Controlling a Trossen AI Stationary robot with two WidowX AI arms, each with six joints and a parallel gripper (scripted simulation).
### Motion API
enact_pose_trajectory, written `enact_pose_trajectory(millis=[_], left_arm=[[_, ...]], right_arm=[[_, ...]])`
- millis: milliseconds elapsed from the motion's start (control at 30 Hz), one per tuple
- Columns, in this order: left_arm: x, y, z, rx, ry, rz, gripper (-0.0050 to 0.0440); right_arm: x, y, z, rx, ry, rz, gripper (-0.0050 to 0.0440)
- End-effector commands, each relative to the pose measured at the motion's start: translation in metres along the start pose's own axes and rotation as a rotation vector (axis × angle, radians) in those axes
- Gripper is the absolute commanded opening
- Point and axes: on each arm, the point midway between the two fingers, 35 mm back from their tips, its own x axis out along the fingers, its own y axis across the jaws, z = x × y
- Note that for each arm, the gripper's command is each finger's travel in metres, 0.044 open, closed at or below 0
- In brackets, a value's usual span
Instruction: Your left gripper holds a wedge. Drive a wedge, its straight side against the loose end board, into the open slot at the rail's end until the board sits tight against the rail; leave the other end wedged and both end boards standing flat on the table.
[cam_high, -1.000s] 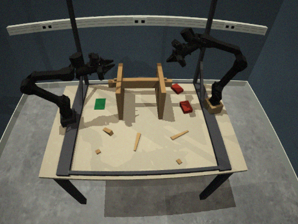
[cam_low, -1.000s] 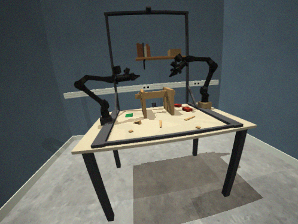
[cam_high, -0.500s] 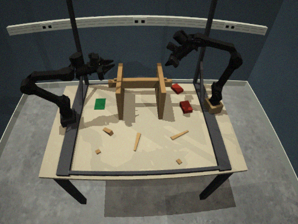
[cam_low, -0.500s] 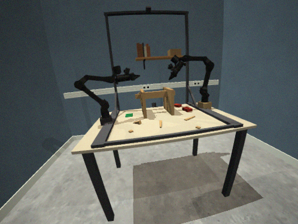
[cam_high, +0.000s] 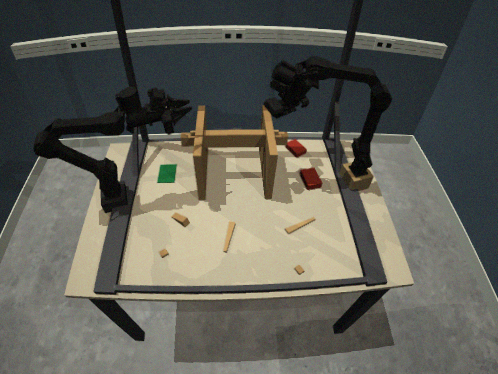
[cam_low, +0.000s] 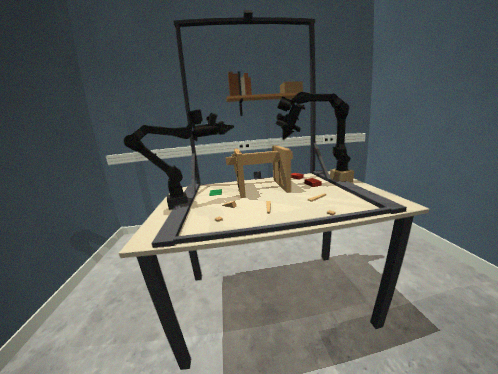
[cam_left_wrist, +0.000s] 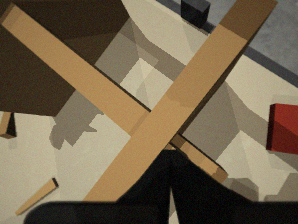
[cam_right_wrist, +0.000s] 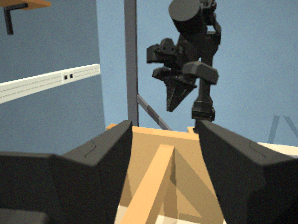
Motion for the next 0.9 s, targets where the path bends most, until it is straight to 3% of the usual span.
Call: enact_pose_trajectory(millis=[0, 267, 633, 867], left_arm=[[0.002, 0.003, -0.001, 0.115, 0.008, -0.084, -0.0050], [0.013, 0.003, -0.008, 0.349, -0.035, -0.280, -0.0050], [0.019, 0.004, -0.013, 0.507, -0.125, -0.413, -0.0050], [0.020, 0.007, -0.012, 0.552, -0.165, -0.430, -0.0050]], right_arm=[[0.000, 0.000, 0.012, 0.004, -0.024, 0.003, 0.0187], [0.000, 0.000, 0.012, 0.004, -0.024, 0.003, 0.0187], [0.000, 0.000, 0.012, 0.004, -0.024, 0.003, 0.0187], [0.000, 0.000, 0.012, 0.004, -0.024, 0.003, 0.0187]])
